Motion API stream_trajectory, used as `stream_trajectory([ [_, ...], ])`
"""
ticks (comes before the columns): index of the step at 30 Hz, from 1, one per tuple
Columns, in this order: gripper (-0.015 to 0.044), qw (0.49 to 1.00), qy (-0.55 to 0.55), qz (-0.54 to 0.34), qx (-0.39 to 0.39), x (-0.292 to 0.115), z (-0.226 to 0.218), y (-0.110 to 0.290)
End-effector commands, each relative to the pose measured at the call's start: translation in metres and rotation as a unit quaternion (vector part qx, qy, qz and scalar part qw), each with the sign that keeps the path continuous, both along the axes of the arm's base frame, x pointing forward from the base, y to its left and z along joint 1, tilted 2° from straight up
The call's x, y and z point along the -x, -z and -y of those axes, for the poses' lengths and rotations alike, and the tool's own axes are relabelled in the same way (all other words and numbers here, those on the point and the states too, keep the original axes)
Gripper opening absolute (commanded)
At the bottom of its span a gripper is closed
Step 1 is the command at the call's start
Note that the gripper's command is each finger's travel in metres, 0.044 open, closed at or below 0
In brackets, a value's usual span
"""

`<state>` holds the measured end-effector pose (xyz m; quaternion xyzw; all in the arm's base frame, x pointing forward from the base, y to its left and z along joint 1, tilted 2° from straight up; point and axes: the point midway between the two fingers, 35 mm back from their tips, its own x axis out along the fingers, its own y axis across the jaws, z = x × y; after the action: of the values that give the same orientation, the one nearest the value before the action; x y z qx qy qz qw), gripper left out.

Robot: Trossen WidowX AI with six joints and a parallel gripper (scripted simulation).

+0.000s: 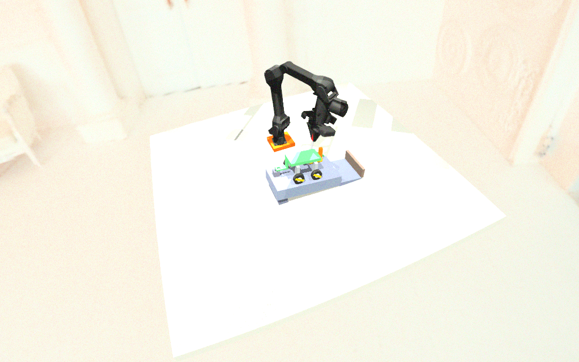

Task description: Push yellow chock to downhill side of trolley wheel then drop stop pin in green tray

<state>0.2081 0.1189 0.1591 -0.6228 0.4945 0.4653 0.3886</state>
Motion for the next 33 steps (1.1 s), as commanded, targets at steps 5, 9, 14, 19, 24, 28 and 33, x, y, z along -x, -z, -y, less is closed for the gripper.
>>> stream_trajectory([
  [5,0.0000,0.993,-0.112,-0.020,-0.014,0.0013,0.0016,-0.0002],
  [9,0.0000,0.984,-0.174,-0.029,-0.019,0.0015,0.0024,-0.0003],
  [14,0.0000,0.967,-0.249,-0.037,-0.024,0.0018,0.0033,-0.0005],
  [19,0.0000,0.945,-0.324,-0.042,-0.028,0.0021,0.0042,-0.0008],
  [24,0.0000,0.919,-0.389,-0.056,-0.033,0.0019,0.0051,-0.0007],
  [28,0.0000,0.894,-0.442,-0.067,-0.038,0.0016,0.0059,-0.0006],
  [33,0.0000,0.858,-0.506,-0.077,-0.044,0.0011,0.0069,-0.0006],
])
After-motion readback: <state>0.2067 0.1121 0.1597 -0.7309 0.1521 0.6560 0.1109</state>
